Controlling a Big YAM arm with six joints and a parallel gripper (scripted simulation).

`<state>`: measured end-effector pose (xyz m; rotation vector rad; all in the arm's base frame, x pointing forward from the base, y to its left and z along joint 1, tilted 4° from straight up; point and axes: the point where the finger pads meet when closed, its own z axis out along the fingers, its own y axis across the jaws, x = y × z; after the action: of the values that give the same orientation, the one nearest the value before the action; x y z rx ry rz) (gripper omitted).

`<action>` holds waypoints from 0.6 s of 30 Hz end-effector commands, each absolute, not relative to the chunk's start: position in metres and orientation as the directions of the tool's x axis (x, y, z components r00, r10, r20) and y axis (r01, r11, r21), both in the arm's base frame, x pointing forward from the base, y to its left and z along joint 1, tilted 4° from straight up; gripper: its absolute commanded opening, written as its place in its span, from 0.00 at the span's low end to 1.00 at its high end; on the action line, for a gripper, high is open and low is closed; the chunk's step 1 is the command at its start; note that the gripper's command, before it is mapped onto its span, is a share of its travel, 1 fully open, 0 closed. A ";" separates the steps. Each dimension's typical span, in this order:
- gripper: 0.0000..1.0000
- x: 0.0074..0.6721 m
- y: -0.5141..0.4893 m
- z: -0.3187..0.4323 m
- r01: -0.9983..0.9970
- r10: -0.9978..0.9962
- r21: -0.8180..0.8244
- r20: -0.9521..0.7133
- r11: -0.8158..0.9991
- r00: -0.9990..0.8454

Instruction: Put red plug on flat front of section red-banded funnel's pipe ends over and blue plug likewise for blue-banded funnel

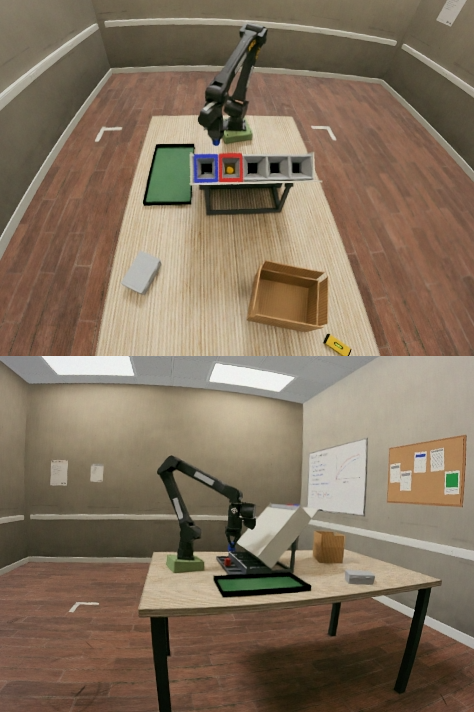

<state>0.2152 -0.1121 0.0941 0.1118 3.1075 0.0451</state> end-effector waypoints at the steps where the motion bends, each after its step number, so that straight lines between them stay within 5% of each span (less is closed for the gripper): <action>1: 0.00 0.232 -0.129 0.111 0.000 0.001 0.013 -0.078 1.000 -0.997; 18: 0.00 0.228 -0.151 0.113 -0.001 0.000 0.015 -0.068 1.000 -0.998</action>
<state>0.2117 -0.1363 0.0954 0.0126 3.1096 0.0562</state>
